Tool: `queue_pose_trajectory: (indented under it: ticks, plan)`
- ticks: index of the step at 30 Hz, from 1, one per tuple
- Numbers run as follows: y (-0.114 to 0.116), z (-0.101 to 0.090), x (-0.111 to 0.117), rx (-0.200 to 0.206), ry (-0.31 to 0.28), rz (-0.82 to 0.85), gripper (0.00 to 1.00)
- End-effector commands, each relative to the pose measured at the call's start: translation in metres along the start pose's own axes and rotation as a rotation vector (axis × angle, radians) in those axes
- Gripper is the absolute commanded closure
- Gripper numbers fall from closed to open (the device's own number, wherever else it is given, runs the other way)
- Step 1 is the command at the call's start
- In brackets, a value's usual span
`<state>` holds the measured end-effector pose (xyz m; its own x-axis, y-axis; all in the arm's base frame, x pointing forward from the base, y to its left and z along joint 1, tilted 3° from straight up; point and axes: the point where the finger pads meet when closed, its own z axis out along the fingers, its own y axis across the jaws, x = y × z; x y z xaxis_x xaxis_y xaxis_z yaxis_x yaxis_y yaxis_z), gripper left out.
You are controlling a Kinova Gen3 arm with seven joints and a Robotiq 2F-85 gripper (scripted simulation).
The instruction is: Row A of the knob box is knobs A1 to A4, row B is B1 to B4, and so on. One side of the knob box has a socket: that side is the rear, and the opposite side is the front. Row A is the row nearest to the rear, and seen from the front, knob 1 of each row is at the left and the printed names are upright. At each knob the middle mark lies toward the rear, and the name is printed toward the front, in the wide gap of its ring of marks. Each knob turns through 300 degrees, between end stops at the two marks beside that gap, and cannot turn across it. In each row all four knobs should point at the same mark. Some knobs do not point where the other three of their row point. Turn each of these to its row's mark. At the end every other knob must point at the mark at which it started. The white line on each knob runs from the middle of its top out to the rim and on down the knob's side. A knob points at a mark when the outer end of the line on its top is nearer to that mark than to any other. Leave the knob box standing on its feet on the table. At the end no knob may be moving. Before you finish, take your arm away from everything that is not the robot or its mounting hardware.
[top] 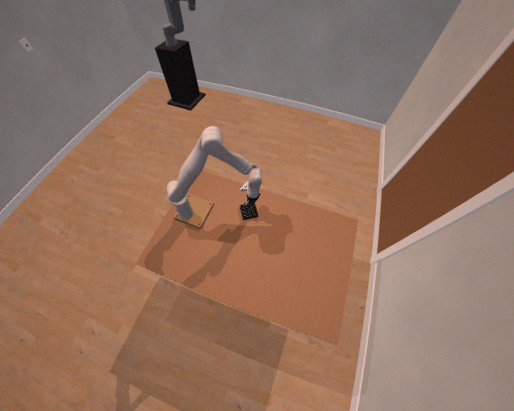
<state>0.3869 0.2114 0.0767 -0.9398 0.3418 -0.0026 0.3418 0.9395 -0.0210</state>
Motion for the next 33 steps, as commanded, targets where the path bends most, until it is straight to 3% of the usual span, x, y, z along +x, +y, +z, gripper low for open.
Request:
queue_pose_trajectory:
  ticks: [1,28,33]
  plan:
    - [0.002,0.0,0.003,0.006,-0.003,0.079,0.81]
    - [0.003,-0.009,0.002,-0.004,-0.003,1.215,0.81]
    - [0.005,-0.011,0.002,-0.011,-0.002,1.337,0.81]
